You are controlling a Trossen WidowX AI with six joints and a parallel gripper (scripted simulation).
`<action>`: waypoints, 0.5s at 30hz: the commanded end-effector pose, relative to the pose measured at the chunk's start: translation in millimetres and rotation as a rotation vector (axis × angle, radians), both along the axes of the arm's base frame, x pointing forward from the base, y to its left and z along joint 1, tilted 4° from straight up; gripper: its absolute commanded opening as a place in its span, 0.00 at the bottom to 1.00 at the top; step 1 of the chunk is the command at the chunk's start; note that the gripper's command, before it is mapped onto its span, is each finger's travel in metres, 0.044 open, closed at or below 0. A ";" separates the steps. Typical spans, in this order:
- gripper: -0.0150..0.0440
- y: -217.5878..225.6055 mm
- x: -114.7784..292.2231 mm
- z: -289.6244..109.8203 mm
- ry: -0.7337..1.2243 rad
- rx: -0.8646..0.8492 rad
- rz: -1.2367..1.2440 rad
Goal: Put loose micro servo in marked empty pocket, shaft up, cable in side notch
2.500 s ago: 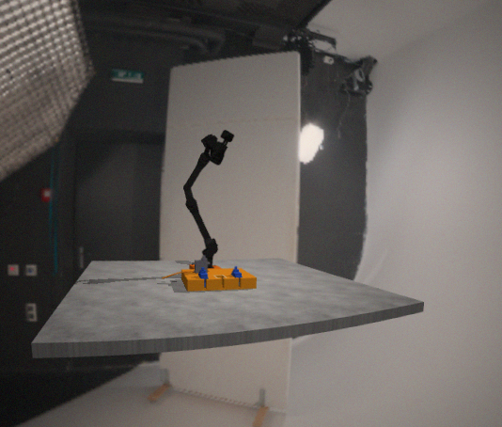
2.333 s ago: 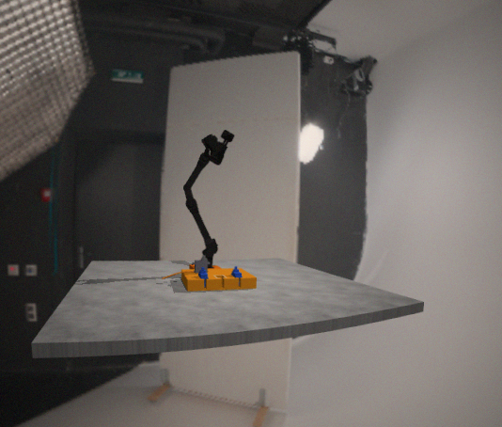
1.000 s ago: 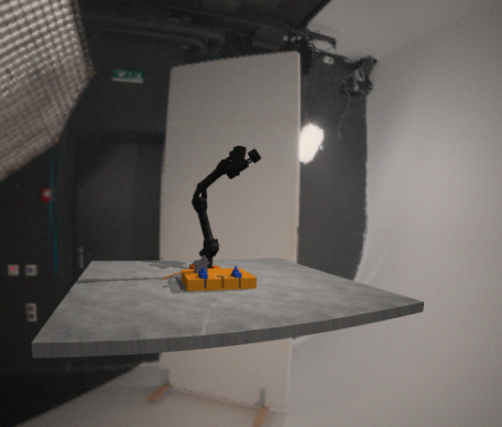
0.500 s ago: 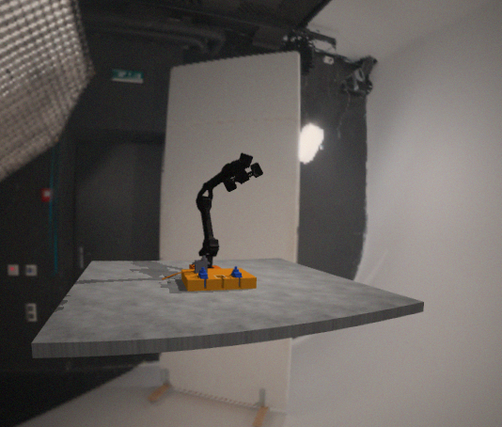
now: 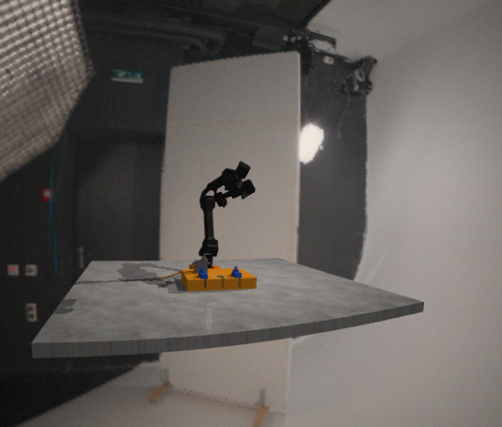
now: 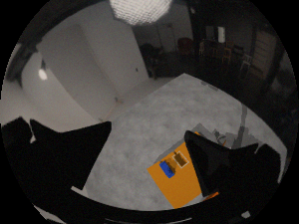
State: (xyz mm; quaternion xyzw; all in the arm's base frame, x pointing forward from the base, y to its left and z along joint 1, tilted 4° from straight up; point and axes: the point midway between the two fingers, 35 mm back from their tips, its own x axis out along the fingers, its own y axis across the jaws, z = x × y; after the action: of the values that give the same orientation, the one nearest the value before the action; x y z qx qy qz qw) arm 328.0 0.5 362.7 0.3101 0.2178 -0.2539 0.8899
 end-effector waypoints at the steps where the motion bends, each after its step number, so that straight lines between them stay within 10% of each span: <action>1: 1.00 -16.4 0.0 -31.5 0.100 0.036 -0.046; 15: 1.00 -70.0 -22.8 -117.0 0.382 0.219 -0.229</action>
State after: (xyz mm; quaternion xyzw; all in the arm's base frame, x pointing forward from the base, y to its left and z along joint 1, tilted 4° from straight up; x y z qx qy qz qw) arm 314.4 -59.1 268.0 0.3583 0.3425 -0.3599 0.7904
